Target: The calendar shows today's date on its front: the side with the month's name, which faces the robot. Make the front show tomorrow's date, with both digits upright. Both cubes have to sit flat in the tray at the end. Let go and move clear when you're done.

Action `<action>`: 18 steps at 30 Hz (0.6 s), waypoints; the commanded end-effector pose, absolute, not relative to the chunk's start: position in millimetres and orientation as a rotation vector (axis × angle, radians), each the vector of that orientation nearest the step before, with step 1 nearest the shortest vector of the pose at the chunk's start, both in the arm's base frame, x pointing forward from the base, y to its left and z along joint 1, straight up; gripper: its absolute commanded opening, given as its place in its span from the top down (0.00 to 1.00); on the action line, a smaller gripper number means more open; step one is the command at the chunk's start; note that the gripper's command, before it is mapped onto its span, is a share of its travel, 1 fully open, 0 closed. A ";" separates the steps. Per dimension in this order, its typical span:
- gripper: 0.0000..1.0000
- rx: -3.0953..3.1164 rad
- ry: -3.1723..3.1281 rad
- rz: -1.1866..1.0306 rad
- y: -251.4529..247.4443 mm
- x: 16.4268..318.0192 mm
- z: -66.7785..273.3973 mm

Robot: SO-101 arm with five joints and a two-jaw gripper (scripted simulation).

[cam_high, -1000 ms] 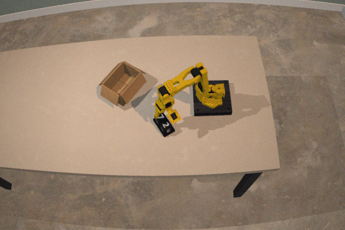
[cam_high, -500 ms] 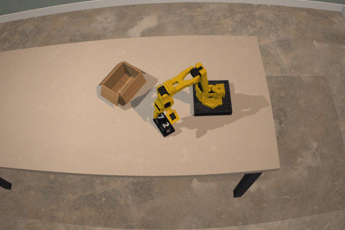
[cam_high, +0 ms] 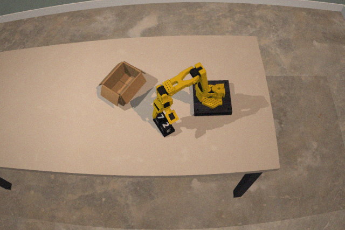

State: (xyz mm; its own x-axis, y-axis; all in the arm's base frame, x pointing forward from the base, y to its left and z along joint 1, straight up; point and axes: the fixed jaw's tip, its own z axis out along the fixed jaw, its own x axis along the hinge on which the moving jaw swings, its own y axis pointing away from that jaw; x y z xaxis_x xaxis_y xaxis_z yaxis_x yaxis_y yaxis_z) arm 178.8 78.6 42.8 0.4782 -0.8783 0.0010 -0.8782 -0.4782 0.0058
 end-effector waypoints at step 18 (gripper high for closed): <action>0.65 2.686 -1.627 -0.001 78.6 182.5 30.0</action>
